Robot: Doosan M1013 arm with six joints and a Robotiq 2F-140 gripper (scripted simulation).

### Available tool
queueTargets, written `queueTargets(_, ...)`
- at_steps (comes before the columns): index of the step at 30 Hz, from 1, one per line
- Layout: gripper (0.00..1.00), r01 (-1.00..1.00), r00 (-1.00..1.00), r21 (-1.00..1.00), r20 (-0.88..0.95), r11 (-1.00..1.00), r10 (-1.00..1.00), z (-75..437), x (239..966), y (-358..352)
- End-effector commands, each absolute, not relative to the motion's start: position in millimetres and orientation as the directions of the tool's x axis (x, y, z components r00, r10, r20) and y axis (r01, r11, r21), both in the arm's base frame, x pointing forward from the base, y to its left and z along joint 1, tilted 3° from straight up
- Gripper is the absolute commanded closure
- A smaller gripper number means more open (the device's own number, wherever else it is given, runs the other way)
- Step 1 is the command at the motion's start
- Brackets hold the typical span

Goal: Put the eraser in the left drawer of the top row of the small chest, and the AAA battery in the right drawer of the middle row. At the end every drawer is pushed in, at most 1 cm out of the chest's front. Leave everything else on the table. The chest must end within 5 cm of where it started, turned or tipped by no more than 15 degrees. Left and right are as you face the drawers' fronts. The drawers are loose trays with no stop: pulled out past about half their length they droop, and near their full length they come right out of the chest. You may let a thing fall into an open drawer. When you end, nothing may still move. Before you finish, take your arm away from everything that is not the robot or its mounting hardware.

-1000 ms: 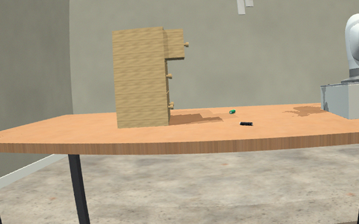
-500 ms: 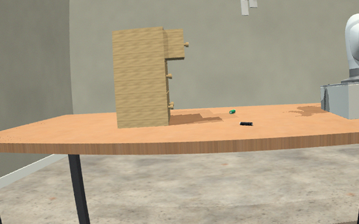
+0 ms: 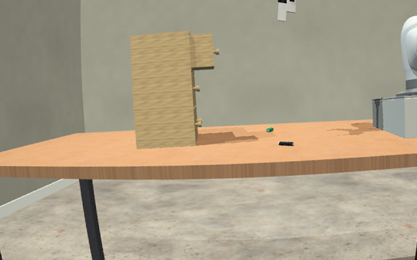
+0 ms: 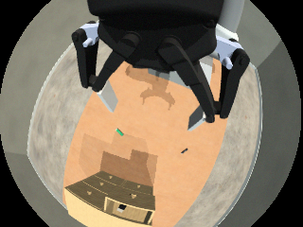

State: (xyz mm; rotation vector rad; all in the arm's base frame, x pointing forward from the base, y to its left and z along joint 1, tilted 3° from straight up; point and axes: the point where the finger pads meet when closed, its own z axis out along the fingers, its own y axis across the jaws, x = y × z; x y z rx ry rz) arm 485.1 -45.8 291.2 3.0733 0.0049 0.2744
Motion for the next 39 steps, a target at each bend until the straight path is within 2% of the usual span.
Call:
queueTargets(1, 0.0, -0.001, 0.972, 0.056, 0.233, -0.998, 0.012, 286.4, 489.9, -46.0)
queueTargets(11, 0.0, -0.001, 0.911, 0.056, 0.411, -0.998, 0.022, 271.3, 506.0, -46.8)
queueTargets(23, 0.0, -0.001, 0.727, 0.055, 0.685, -0.998, 0.037, 244.7, 534.2, -48.1)
queueTargets(39, 0.0, 0.0, 0.628, 0.054, 0.777, -0.999, 0.043, 234.1, 545.8, -48.3)
